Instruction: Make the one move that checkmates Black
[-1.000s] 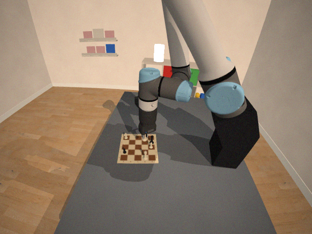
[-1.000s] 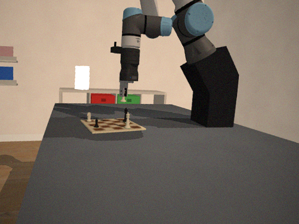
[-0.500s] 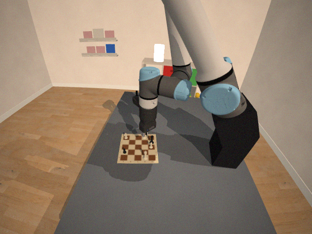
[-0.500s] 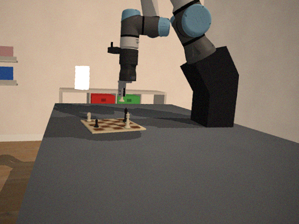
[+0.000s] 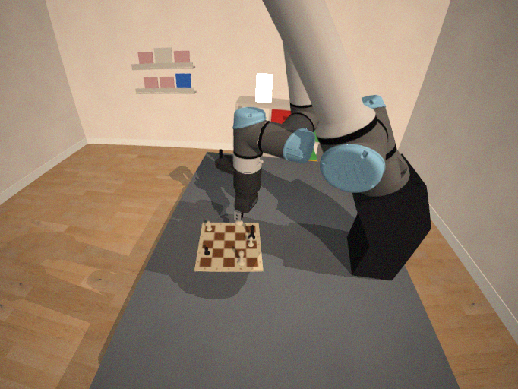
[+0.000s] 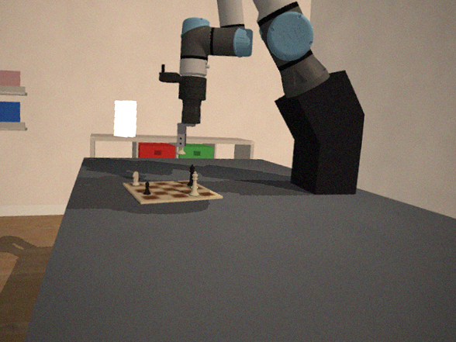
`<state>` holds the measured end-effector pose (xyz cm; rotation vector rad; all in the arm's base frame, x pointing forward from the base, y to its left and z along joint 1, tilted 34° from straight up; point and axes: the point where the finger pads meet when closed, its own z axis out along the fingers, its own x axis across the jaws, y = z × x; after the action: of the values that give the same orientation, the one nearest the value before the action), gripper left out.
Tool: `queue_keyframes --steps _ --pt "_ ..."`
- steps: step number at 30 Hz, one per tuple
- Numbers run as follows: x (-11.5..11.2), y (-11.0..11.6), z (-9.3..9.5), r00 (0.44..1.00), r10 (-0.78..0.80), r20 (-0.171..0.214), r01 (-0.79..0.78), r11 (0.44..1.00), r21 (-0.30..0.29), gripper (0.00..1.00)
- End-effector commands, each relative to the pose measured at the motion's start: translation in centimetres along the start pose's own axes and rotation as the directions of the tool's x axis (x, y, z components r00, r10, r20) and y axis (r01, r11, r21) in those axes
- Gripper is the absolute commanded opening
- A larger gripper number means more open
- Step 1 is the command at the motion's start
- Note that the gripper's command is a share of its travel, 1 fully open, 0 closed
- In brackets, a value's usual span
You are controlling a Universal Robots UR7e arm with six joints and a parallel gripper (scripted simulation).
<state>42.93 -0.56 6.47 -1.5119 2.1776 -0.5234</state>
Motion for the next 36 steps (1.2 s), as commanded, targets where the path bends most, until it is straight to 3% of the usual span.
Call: queue_keyframes --steps 1,11,21,36 --pt "0.9 -0.3 -0.1 0.979 -0.204 0.005 0.204 0.979 0.0 0.0" --pt "2.2 -0.7 -0.2 0.905 -0.424 0.003 0.424 0.905 0.006 0.0" --pt "2.7 -0.9 -0.3 0.873 -0.487 0.001 0.487 0.873 0.009 0.0" --pt "2.7 -0.9 -0.2 0.87 -0.493 0.002 0.493 0.87 0.009 0.0"
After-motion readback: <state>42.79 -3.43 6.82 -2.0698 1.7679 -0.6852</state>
